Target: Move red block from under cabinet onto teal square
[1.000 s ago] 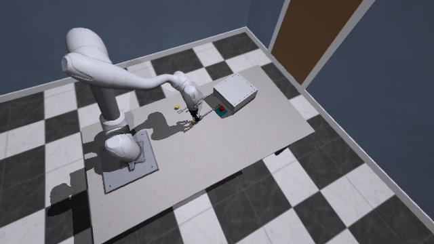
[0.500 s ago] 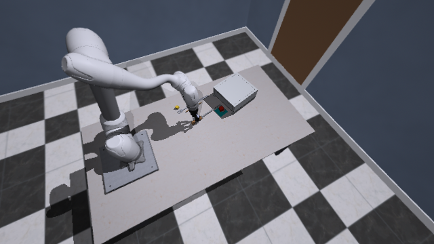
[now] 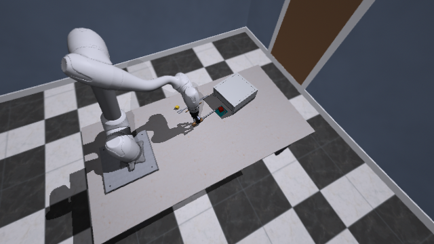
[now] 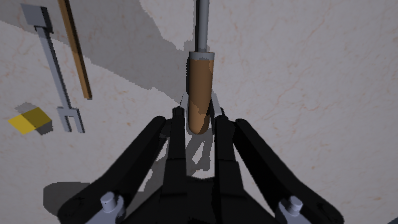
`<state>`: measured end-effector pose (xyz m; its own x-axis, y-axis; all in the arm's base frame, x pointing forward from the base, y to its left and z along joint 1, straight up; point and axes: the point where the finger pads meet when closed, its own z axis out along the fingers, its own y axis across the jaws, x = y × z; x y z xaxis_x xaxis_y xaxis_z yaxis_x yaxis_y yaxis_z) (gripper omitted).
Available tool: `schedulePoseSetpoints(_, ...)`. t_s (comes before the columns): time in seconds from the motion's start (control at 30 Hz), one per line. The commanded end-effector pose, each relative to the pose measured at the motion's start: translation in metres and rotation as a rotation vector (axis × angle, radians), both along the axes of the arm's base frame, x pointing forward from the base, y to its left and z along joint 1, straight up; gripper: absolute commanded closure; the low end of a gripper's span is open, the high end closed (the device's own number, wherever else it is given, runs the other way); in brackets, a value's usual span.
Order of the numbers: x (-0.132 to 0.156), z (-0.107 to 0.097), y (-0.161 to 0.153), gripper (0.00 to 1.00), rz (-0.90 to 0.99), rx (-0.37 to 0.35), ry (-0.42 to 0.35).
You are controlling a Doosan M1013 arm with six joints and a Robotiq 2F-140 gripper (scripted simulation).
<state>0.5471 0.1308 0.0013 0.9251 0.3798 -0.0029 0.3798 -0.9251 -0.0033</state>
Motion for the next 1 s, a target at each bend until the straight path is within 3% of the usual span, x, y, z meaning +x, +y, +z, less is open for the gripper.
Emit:
schedulePoseSetpoints(0.0,-0.0016,-0.0001,-0.0081,1.0,0.002,0.003,-0.002)
schedulePoseSetpoints(0.97,-0.0013,-0.0001,-0.0123,1.0,0.002,0.003,-0.002)
